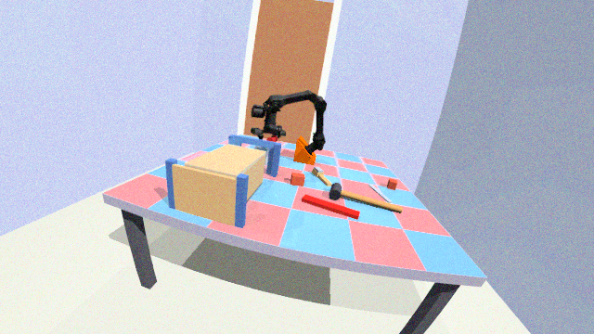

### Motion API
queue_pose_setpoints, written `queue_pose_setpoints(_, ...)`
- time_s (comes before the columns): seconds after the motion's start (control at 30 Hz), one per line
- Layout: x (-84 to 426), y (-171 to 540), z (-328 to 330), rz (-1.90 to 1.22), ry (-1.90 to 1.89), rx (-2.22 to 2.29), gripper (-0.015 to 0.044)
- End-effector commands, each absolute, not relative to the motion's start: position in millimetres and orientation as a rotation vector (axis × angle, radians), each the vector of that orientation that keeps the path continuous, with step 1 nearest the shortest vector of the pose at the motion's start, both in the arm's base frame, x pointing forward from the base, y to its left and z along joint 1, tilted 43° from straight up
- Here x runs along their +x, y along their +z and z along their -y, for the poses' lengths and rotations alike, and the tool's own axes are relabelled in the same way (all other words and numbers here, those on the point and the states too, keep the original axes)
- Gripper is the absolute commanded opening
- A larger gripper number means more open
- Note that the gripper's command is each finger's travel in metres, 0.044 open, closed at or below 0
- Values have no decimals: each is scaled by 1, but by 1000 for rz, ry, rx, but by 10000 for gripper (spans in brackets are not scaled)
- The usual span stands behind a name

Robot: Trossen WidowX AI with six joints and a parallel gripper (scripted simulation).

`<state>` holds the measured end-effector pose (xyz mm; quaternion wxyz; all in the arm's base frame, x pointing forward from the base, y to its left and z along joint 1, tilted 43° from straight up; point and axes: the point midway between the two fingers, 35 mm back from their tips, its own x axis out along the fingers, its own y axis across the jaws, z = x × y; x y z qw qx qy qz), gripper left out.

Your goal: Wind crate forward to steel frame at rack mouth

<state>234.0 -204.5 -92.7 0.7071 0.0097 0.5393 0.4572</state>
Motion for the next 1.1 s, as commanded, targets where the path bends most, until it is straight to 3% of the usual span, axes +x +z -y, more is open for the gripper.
queue_pose_setpoints(0.0,234,-92,205,-1198,1015,20,204)
queue_pose_setpoints(0.13,234,-92,205,-1198,1015,20,99)
queue_pose_setpoints(0.47,234,-92,205,-1198,1015,20,32)
queue_pose_setpoints(0.5,234,-92,205,-1198,1015,20,6)
queue_pose_setpoints(1.07,228,-94,209,-1094,993,75,0)
